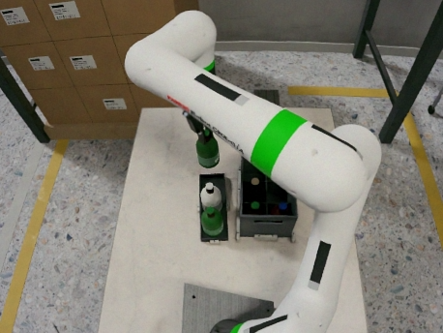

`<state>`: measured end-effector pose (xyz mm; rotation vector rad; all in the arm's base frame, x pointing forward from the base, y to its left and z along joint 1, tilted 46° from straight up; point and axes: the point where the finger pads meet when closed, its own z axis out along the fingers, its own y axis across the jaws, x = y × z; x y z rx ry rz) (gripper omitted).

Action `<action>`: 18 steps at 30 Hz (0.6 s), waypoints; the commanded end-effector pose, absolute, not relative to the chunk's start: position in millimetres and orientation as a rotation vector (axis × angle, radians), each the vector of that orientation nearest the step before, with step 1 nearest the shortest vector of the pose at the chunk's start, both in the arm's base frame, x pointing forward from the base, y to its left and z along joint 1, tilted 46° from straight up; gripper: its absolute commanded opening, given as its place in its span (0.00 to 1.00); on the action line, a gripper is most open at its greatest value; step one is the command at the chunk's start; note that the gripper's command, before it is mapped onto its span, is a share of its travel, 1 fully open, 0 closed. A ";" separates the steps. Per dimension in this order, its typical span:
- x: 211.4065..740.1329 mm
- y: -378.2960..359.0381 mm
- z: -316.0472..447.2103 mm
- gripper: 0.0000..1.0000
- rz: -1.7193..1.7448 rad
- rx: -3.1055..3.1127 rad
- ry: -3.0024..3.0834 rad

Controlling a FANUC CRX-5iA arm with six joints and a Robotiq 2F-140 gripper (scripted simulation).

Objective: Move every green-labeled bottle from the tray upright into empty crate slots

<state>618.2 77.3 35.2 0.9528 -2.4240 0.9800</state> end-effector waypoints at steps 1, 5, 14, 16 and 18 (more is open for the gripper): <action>618.7 78.1 36.3 0.10 0.981 0.955 -2.426; 618.5 77.8 36.6 0.10 0.981 0.955 -2.426; 617.9 76.8 37.8 0.10 0.981 0.955 -2.426; 617.6 76.3 38.2 0.10 0.981 0.955 -2.426; 617.3 75.8 38.8 0.10 0.981 0.955 -2.426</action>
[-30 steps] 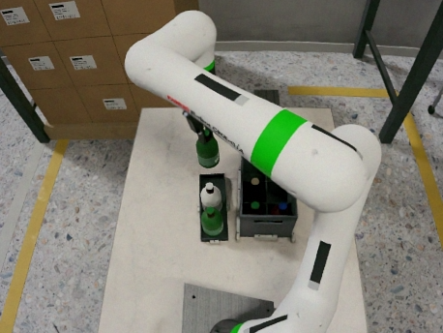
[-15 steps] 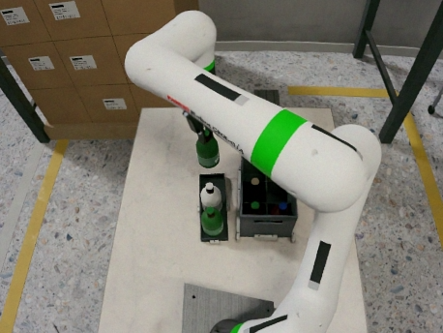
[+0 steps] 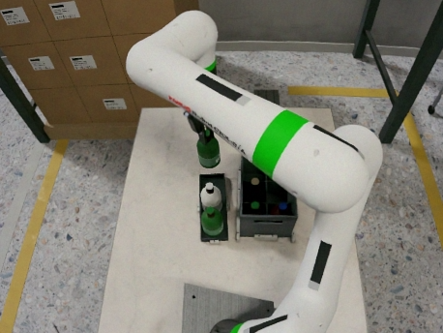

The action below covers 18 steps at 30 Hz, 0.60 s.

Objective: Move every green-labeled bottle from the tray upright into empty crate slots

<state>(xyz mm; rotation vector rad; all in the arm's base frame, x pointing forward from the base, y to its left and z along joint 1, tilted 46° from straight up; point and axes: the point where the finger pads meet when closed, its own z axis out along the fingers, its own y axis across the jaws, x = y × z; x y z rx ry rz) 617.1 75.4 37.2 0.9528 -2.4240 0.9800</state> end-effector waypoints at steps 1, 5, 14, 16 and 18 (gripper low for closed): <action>617.2 75.5 39.1 0.10 0.981 0.955 -2.426; 616.4 74.1 40.6 0.10 0.981 0.955 -2.426; 614.6 70.9 44.1 0.10 0.981 0.955 -2.426; 614.0 69.8 45.3 0.10 0.981 0.955 -2.426; 613.3 68.6 46.6 0.10 0.981 0.955 -2.426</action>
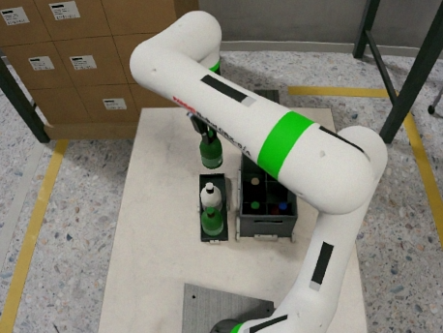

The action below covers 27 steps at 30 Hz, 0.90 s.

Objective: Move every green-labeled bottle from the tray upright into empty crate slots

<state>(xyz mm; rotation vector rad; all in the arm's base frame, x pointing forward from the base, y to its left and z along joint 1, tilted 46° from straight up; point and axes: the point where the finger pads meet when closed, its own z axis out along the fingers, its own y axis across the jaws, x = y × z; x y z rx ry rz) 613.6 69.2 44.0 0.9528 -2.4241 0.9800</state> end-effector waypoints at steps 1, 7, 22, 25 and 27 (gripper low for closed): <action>612.9 68.0 47.3 0.10 0.981 0.955 -2.426; 610.5 63.7 51.9 0.10 0.981 0.955 -2.426; 603.5 51.5 65.1 0.10 0.981 0.955 -2.426; 601.6 48.1 68.7 0.10 0.981 0.955 -2.426; 601.0 47.0 70.0 0.10 0.981 0.955 -2.426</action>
